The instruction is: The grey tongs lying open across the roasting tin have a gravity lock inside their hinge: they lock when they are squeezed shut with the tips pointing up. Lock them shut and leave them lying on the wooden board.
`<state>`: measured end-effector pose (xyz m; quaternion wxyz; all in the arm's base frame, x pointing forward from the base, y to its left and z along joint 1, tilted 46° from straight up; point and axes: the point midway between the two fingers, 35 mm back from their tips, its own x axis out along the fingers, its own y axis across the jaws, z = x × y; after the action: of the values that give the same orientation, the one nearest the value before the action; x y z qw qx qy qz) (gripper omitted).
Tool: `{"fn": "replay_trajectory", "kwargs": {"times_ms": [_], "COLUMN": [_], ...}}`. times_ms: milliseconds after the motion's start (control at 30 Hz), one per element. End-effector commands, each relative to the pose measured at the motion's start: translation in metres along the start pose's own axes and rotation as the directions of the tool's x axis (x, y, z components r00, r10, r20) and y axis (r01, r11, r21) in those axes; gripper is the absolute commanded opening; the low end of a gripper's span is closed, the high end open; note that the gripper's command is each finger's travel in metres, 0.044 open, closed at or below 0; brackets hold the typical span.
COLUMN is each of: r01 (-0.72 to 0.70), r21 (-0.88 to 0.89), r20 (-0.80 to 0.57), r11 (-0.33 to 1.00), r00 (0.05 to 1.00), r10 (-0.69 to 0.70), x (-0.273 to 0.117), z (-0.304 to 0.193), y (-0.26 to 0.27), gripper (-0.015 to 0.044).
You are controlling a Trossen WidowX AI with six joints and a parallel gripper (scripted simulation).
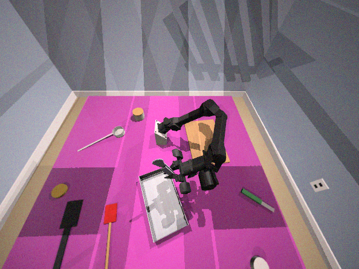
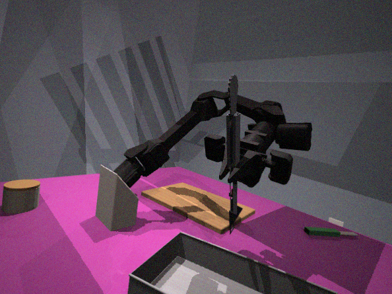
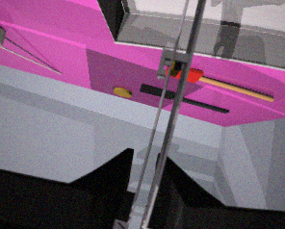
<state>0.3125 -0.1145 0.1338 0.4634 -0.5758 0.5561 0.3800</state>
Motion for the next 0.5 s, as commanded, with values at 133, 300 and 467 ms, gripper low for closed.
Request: {"fn": "replay_trajectory", "kwargs": {"times_ms": [133,300,467], "r01": [0.064,0.064,0.064], "r21": [0.048,0.048,0.048], "r20": [-0.148,-0.148,-0.148], "r11": [0.997,0.997,0.997], "r00": [0.987,0.987,0.987], "r10": [-0.056,-0.056,-0.056], "x": [-0.0158,-0.0158,-0.0158], "z": [-0.0084,-0.0084,-0.0084], "y": [-0.0007,-0.0007,-0.0007], "gripper": [-0.015,-0.015,-0.015]}}
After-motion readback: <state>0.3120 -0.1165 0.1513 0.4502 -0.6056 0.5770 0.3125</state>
